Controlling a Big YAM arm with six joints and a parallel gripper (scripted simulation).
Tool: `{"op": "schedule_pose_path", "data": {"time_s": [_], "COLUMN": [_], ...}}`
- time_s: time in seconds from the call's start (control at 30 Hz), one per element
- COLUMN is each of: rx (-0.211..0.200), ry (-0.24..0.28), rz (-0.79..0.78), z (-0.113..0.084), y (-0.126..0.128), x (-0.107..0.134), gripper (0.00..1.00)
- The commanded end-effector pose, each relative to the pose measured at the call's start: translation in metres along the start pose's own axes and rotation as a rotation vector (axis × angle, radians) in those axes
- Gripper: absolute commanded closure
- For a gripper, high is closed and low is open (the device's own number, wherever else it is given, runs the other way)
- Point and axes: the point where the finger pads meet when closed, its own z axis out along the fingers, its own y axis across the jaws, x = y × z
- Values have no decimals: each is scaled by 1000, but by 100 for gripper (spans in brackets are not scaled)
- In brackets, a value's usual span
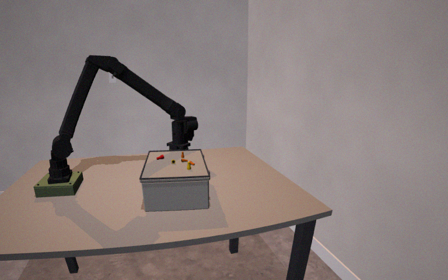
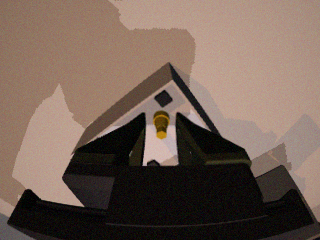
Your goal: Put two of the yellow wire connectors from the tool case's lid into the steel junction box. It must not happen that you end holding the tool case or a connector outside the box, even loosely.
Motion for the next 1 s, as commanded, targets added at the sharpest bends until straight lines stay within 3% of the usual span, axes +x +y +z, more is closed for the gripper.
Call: {"op": "schedule_pose_path", "data": {"time_s": [0.0, 0.97], "rx": [-7, -10], "ry": [19, 27], "rz": [5, 5], "z": [15, 10], "y": [8, 9], "x": [2, 4], "gripper": [72, 72]}}
